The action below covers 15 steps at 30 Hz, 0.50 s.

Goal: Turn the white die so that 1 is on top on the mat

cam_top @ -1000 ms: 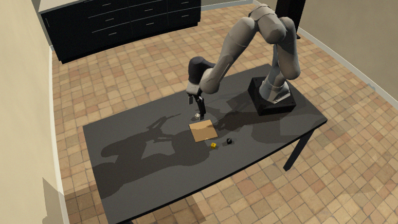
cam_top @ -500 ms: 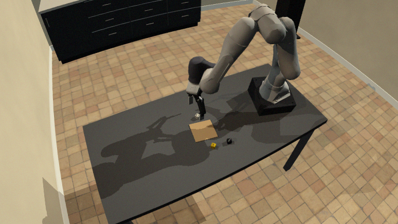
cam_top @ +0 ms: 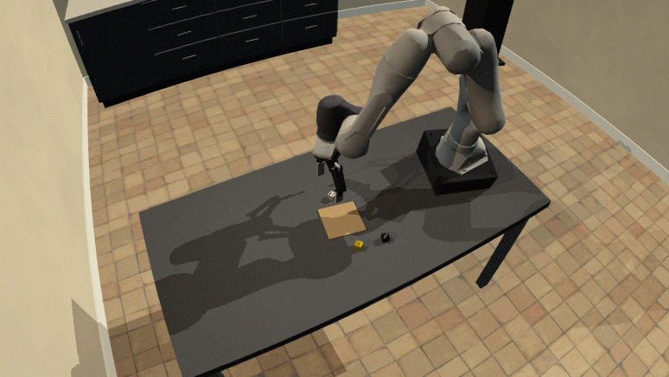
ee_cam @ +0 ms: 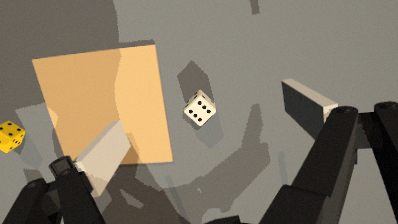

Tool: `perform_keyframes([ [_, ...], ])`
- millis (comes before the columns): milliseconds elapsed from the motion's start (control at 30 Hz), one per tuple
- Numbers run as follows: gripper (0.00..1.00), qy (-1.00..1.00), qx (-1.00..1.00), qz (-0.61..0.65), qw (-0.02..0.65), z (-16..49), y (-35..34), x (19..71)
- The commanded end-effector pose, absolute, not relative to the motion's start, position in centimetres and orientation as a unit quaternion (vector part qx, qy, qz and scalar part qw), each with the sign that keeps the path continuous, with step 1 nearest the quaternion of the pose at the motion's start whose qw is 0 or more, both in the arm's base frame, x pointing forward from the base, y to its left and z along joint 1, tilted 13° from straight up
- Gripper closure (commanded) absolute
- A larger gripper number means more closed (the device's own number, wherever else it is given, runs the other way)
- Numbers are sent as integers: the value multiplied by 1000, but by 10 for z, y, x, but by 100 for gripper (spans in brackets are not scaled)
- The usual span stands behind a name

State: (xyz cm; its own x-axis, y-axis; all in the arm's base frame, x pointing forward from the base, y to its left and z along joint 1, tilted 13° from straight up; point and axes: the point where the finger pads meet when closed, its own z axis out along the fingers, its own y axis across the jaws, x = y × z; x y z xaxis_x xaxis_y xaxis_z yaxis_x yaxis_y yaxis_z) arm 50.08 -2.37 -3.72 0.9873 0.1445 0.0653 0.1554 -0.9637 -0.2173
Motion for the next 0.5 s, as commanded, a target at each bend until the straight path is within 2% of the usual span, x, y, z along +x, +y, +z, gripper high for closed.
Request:
perform_keyframes([
  [0,0,-77,-990,-26,111,-36,-19,502],
  [467,0,-77,-990,-26,111,-21,49,497],
])
